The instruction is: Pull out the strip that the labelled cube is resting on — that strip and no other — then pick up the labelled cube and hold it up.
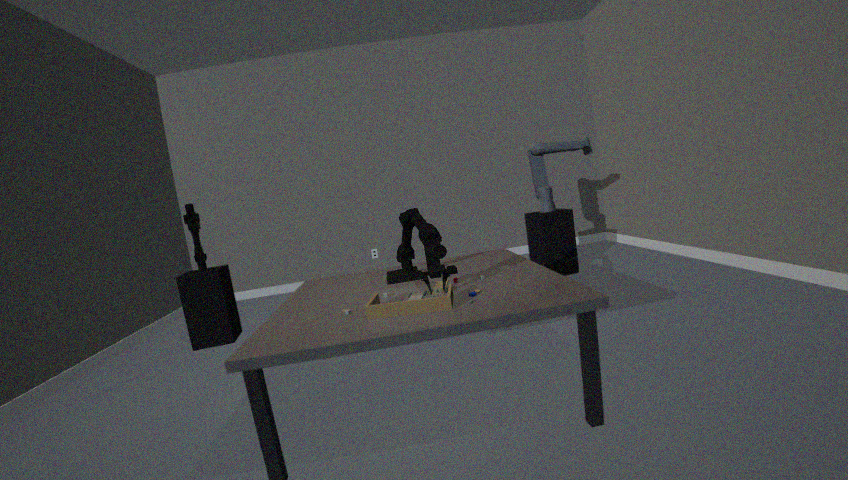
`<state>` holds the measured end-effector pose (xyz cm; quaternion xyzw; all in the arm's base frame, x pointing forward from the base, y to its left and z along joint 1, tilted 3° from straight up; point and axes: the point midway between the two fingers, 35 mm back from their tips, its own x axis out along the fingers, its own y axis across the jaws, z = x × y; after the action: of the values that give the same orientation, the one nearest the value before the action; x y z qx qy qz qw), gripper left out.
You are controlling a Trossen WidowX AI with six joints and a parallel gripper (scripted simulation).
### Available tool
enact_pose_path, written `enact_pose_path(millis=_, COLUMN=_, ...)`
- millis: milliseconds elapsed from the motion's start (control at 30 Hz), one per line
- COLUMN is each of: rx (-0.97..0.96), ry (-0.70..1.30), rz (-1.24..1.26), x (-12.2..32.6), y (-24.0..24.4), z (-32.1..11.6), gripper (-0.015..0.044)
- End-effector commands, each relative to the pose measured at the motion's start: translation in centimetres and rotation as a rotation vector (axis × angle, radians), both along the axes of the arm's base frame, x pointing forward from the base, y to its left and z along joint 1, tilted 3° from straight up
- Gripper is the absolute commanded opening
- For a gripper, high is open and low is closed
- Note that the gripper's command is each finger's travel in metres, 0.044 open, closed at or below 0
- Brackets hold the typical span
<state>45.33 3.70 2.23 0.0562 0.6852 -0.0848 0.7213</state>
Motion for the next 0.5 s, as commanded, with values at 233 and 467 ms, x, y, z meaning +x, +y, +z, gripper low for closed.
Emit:
enact_pose_path(millis=233, rx=0.000, ry=0.000, rz=0.000, x=0.00, y=0.00, z=0.00, gripper=0.0099)
enact_pose_path(millis=467, rx=0.000, ry=0.000, rz=0.001, x=-0.10, y=-0.03, z=0.07, gripper=0.0000)
